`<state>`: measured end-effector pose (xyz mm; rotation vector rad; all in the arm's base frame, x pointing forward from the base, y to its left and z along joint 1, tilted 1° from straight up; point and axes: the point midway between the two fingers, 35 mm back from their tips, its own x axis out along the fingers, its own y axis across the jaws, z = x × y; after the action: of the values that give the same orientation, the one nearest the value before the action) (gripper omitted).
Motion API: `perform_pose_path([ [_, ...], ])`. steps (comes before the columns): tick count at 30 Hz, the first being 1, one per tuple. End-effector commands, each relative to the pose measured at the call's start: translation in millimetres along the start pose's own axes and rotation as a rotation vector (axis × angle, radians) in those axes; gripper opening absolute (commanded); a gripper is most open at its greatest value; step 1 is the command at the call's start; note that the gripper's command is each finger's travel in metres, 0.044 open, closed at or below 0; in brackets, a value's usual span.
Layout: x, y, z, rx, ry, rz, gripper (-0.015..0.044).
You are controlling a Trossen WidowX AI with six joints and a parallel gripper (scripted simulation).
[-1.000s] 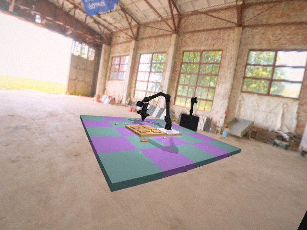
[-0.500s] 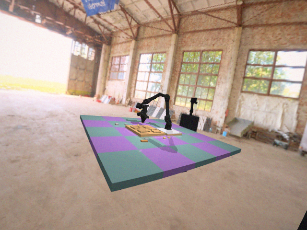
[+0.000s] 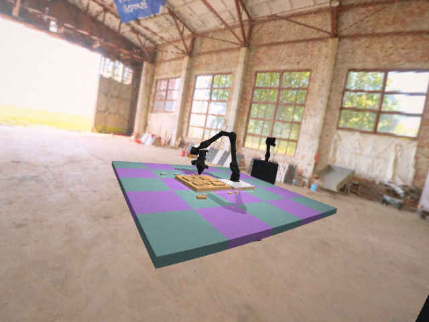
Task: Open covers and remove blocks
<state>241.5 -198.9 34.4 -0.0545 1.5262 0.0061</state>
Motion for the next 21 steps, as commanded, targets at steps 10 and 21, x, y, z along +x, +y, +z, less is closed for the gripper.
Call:
perform_pose_path([
  [10, 2, 1, -1, 0.0, 0.002, 0.002, 0.0264],
  [21, -11, 0, 1, 0.0, 0.003, 0.003, 0.044],
])
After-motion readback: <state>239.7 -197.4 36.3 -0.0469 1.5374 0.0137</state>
